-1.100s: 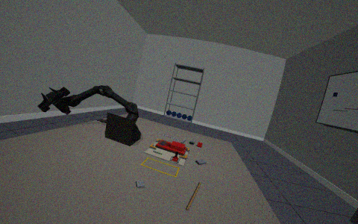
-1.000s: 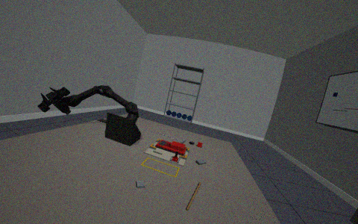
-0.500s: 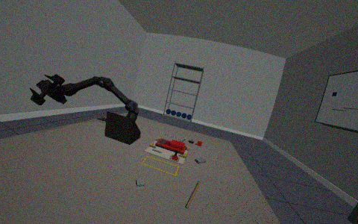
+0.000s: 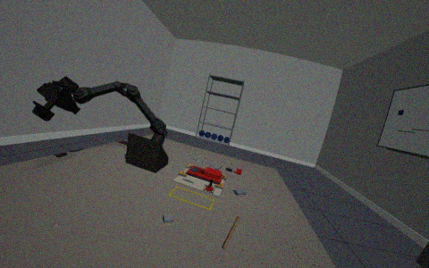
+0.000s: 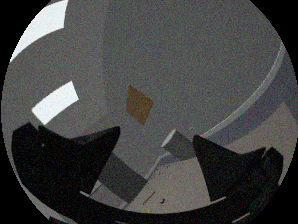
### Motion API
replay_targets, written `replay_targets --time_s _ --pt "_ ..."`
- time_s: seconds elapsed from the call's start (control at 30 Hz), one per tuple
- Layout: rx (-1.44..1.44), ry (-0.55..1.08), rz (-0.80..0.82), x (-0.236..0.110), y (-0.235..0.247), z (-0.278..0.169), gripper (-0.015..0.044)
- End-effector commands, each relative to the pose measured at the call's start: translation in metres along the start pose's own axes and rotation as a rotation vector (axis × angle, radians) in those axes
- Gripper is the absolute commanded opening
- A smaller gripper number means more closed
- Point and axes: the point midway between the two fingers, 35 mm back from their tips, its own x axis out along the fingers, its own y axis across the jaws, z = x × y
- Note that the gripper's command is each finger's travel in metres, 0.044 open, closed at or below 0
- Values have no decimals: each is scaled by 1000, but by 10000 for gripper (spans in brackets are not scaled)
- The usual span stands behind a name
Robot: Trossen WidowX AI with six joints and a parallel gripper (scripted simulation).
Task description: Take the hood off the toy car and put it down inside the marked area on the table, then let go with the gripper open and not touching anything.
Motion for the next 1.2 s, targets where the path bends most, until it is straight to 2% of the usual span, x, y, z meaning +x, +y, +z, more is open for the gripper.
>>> replay_targets --time_s 0.0,0.33,0.63,0.87,1.17 --pt "-48 122 -22 49 28 -25 440" --pt "-147 391 -63 140 83 -105 440" --pt "-238 620 -106 197 130 -197 440" --pt "-314 801 -135 224 164 -279 440" --pt "-356 1005 -199 228 189 -382 440"
